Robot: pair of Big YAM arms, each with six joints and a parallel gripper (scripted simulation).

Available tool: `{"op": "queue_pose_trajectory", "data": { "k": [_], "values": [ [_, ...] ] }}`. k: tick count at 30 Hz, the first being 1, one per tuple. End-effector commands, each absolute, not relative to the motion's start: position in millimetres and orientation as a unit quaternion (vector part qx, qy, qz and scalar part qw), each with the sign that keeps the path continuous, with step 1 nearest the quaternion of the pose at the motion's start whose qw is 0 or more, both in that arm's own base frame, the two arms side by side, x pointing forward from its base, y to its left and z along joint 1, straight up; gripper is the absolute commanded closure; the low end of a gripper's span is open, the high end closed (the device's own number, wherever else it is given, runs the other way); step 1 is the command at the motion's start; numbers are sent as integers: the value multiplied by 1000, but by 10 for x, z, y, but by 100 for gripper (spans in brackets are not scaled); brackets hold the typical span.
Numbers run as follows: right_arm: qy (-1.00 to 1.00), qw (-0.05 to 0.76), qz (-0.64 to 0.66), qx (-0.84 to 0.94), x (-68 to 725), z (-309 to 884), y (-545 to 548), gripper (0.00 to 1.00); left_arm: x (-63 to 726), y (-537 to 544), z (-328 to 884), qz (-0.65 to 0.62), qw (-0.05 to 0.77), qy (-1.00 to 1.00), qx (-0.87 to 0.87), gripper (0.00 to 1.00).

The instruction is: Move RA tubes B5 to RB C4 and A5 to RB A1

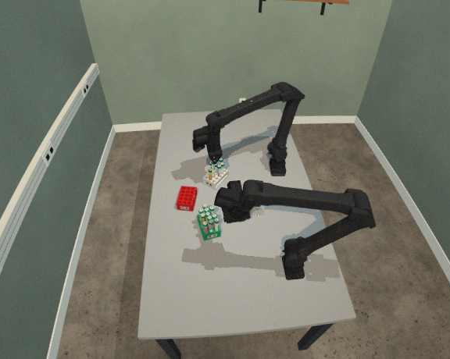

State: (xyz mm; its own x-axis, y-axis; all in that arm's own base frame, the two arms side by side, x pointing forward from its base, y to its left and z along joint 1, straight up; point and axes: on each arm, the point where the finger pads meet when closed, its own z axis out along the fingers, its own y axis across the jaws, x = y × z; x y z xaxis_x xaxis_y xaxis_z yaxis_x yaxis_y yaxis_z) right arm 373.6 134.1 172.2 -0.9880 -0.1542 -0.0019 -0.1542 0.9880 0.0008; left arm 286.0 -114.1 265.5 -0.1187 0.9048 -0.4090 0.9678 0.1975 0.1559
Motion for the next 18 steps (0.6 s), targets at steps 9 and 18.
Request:
{"op": "queue_pose_trajectory", "data": {
  "k": [9, 18],
  "values": [
    [997, 0, 0, -76, 3801, 1636, 1293, 100, 2928, -1155, 2813, -66, 228, 740, 630, 70],
    [997, 0, 0, -74, 3785, 1606, 1315, 100, 2928, -1155, 2813, -66, 228, 740, 630, 70]
  ]
}}
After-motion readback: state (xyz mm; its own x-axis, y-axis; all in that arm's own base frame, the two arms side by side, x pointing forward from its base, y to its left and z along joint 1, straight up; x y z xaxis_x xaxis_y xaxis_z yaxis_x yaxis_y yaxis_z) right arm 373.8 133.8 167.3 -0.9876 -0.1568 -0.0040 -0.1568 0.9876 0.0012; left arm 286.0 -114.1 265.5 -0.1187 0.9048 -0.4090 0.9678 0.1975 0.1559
